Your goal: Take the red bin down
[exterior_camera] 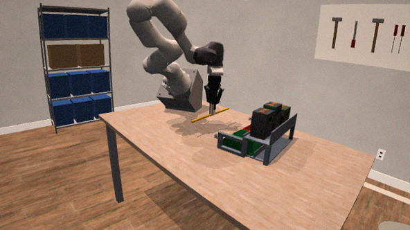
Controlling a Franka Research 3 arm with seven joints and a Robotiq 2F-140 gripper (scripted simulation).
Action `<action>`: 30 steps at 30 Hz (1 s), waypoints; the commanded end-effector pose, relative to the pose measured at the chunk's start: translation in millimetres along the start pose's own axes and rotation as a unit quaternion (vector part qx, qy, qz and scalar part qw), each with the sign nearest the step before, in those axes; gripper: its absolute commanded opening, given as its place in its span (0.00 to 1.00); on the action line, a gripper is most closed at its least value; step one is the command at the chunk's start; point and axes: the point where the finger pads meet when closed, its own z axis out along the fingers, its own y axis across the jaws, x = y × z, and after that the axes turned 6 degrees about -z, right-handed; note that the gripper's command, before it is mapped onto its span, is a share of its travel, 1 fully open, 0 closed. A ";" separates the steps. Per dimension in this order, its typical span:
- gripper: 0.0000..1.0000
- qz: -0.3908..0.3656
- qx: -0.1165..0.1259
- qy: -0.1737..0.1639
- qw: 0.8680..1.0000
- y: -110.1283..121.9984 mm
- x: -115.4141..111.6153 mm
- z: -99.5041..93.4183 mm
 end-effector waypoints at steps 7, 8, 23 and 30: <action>0.00 0.010 0.003 -0.003 1.000 42.6 35.8 -2.6; 0.00 0.010 0.003 -0.003 1.000 42.6 35.8 -2.6; 0.00 0.010 0.003 -0.003 1.000 42.6 35.8 -2.6; 0.00 0.007 0.001 -0.002 1.000 24.9 22.8 -1.4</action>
